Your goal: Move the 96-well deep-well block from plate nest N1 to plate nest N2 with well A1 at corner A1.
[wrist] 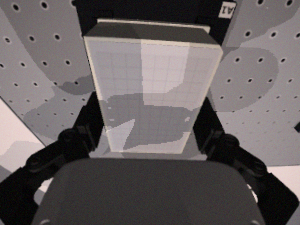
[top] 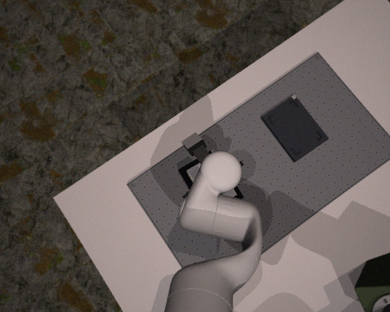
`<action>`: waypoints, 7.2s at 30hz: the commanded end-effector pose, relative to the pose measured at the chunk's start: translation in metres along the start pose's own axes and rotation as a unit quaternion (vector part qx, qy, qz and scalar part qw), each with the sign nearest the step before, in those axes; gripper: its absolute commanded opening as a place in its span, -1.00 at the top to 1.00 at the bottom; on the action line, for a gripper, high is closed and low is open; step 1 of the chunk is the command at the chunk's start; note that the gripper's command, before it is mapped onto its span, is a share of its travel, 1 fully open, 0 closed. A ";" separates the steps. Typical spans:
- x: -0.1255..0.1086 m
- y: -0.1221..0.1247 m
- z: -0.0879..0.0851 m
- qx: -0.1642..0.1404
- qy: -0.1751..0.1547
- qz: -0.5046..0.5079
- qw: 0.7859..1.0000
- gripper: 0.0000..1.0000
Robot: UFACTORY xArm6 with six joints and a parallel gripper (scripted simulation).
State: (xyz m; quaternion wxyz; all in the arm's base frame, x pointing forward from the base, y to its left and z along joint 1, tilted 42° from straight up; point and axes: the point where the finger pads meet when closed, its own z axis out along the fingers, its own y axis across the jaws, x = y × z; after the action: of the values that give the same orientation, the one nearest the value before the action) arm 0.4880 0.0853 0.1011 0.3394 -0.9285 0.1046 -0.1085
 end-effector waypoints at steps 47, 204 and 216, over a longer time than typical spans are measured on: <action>0.001 0.000 0.019 0.000 0.001 0.000 1.000 -1.00; 0.001 0.000 -0.069 0.000 0.001 0.000 1.000 1.00; 0.002 0.020 -0.069 0.000 0.001 -0.030 1.000 1.00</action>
State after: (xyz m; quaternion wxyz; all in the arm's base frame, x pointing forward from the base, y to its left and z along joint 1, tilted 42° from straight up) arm 0.4691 0.0401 0.1482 0.3370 -0.9303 0.0893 -0.1138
